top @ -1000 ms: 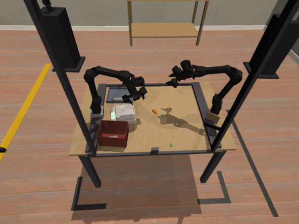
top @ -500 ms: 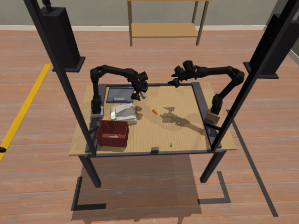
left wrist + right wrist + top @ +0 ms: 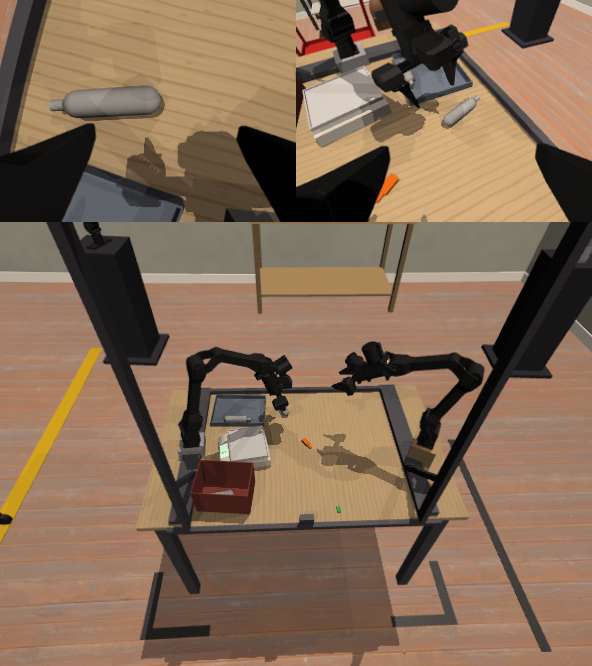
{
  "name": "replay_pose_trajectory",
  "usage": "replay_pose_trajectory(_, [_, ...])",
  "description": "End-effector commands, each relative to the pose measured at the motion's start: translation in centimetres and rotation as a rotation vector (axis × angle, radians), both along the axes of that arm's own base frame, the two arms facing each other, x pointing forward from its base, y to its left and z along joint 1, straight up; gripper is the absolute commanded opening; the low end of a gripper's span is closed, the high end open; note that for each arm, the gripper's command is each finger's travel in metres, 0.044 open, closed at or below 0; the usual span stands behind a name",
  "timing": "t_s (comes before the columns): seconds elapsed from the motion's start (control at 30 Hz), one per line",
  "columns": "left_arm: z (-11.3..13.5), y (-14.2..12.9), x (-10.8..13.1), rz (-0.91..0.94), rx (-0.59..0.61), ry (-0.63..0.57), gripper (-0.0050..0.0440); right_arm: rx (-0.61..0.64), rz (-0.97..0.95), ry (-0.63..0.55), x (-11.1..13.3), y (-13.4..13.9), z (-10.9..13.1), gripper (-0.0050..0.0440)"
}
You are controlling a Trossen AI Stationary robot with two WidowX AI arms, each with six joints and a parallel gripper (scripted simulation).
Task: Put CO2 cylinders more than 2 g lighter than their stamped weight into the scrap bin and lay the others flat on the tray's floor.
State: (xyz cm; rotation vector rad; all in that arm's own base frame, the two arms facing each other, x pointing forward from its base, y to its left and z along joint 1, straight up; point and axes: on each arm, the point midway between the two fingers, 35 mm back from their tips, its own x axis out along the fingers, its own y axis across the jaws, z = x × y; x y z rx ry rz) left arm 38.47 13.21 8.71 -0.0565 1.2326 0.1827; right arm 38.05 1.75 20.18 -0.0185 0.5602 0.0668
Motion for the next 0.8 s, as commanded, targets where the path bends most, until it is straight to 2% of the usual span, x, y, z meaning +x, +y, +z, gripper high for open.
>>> replay_pose_trajectory(0.0, [-0.1, 2.8, 0.5, 0.166, -0.017, -0.036, 0.044, 0.0, 0.0, -0.023, 0.0, 0.0, 0.9, 0.044])
replay_pose_trajectory(0.2, [-0.8, 4.6, 0.2, 0.281, -0.039, -0.05, 0.044, 0.0, 0.0, -0.023, 0.0, 0.0, 0.9, 0.044])
replay_pose_trajectory(0.6, [-0.8, 4.5, 0.2, 0.282, -0.042, -0.048, 0.044, 0.0, 0.0, -0.023, 0.0, 0.0, 0.9, 0.044])
replay_pose_trajectory(0.77, [-1.0, 4.9, 0.3, 0.355, -0.07, -0.037, 0.032, 0.0, 0.0, -0.023, 0.0, 0.0, 0.9, 0.044])
